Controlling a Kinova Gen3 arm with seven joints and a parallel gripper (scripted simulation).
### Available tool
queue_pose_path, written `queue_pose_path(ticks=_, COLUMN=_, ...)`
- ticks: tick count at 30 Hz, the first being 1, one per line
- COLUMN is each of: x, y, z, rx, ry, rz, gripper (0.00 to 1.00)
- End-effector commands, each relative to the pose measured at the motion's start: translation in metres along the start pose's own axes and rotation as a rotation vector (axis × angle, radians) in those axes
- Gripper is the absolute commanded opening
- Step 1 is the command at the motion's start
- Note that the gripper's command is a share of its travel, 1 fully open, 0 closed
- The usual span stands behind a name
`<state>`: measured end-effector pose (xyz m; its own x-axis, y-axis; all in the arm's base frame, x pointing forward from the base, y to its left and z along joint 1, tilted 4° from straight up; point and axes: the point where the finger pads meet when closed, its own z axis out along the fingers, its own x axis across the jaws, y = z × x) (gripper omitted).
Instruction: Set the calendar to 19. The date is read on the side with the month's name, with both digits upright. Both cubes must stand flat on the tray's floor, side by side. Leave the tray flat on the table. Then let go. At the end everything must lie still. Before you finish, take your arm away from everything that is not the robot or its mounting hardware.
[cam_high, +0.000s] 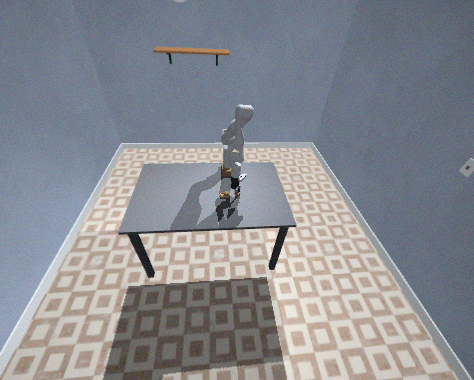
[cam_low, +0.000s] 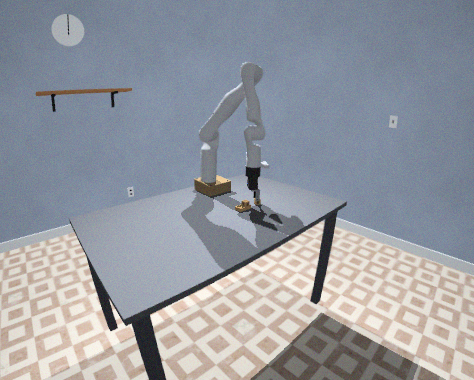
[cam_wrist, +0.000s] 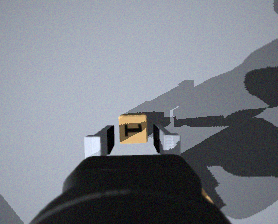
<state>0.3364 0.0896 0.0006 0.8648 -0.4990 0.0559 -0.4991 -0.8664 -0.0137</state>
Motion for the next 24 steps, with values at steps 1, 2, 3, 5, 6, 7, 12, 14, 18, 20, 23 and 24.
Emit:
queue_pose_path(ticks=1, x=0.0, y=-0.007, z=-0.013, rx=0.012, ry=0.01, rz=-0.012, gripper=0.87)
queue_pose_path(ticks=2, x=0.0, y=-0.007, z=-0.017, rx=0.012, ry=0.01, rz=-0.012, gripper=0.87)
queue_pose_path(ticks=3, x=0.0, y=-0.007, z=-0.021, rx=0.012, ry=0.01, rz=-0.012, gripper=0.87)
queue_pose_path(ticks=5, x=0.0, y=-0.007, z=-0.03, rx=0.012, ry=0.01, rz=-0.012, gripper=0.87)
queue_pose_path(ticks=6, x=0.0, y=-0.007, z=-0.035, rx=0.012, ry=0.01, rz=-0.012, gripper=0.87)
queue_pose_path(ticks=7, x=0.0, y=-0.007, z=-0.039, rx=0.012, ry=0.01, rz=-0.012, gripper=0.87)
queue_pose_path(ticks=12, x=0.0, y=-0.006, z=-0.051, rx=0.012, ry=0.01, rz=-0.012, gripper=0.87)
queue_pose_path(ticks=14, x=0.0, y=-0.006, z=-0.059, rx=0.012, ry=0.01, rz=-0.012, gripper=0.87)
queue_pose_path(ticks=18, x=-0.001, y=-0.006, z=-0.069, rx=0.012, ry=0.01, rz=-0.012, gripper=0.87)
queue_pose_path(ticks=20, x=-0.001, y=-0.006, z=-0.072, rx=0.012, ry=0.01, rz=-0.012, gripper=0.87)
queue_pose_path(ticks=23, x=-0.001, y=-0.006, z=-0.074, rx=0.012, ry=0.01, rz=-0.012, gripper=0.87)
queue_pose_path(ticks=24, x=-0.001, y=-0.006, z=-0.074, rx=0.012, ry=0.01, rz=-0.012, gripper=0.87)
